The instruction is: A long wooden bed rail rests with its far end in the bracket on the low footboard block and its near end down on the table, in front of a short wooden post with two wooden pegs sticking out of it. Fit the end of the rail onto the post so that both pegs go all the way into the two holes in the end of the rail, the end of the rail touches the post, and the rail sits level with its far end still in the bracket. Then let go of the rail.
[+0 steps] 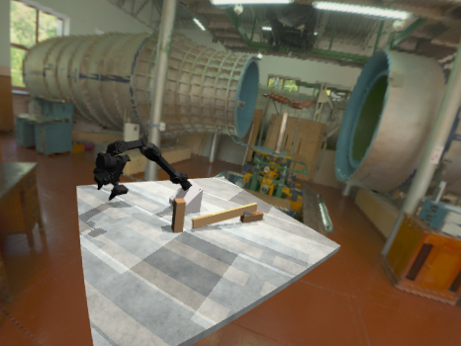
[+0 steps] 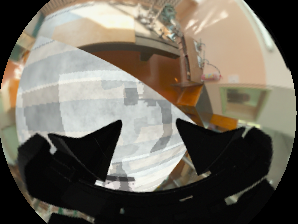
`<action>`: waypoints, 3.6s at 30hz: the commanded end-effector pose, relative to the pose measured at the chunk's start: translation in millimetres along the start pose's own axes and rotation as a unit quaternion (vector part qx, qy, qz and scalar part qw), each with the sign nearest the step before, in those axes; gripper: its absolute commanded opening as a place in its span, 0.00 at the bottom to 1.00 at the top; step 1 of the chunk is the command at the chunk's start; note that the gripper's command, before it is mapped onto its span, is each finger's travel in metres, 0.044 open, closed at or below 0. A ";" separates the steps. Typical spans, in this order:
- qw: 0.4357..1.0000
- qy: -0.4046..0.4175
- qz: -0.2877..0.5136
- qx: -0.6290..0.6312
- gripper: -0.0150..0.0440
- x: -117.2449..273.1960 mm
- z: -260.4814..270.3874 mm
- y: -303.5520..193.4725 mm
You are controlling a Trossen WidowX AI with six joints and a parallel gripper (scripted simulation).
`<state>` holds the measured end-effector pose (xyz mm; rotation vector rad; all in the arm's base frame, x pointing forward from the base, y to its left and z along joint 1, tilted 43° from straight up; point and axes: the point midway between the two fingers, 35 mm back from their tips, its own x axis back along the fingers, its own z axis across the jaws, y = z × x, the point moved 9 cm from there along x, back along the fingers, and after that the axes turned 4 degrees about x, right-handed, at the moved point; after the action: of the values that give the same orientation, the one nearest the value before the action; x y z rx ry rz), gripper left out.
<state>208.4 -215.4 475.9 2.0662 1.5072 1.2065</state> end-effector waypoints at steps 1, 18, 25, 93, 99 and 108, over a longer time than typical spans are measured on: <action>1.000 0.001 0.000 0.002 0.98 0.0 1.2 0.1; 0.913 0.190 -0.061 0.357 1.00 30.3 209.3 -34.3; 0.827 0.229 -0.087 0.506 1.00 59.6 288.5 -87.7; 0.330 0.146 -0.146 0.921 1.00 41.9 396.9 -317.9; 0.330 0.145 -0.146 0.921 1.00 34.1 398.9 -319.5; 0.330 0.145 -0.146 0.921 0.64 33.9 399.0 -319.6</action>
<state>319.5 29.3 39.9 1.4132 3.9998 -1.5046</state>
